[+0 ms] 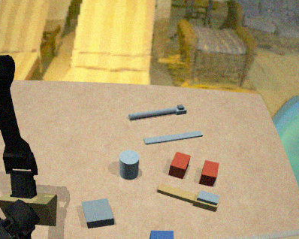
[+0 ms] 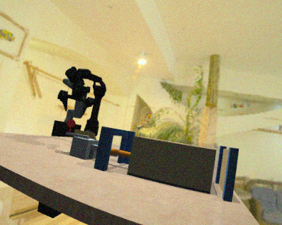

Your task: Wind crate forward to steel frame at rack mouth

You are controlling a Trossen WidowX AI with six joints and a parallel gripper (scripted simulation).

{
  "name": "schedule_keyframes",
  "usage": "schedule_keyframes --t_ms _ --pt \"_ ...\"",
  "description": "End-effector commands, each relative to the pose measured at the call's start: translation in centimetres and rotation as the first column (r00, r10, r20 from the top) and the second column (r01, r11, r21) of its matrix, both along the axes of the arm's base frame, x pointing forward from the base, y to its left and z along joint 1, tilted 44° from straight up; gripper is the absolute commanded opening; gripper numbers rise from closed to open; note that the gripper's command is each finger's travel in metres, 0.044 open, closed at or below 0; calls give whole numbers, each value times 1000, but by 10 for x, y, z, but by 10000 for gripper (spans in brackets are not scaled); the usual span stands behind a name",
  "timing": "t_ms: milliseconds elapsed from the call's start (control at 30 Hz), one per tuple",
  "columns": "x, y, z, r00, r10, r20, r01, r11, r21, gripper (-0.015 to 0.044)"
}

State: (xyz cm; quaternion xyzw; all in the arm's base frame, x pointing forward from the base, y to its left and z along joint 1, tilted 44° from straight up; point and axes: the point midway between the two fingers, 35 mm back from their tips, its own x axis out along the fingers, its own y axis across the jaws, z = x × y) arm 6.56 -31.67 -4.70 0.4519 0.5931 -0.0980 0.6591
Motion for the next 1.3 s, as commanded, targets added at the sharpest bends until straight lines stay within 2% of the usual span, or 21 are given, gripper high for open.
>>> schedule_keyframes --t_ms 0,1267 --pt "0 2 -1 1000 0 9 0 1000 -11 440" --pt "-2 39 -51 1000 -2 12 2 1000 -8 440"
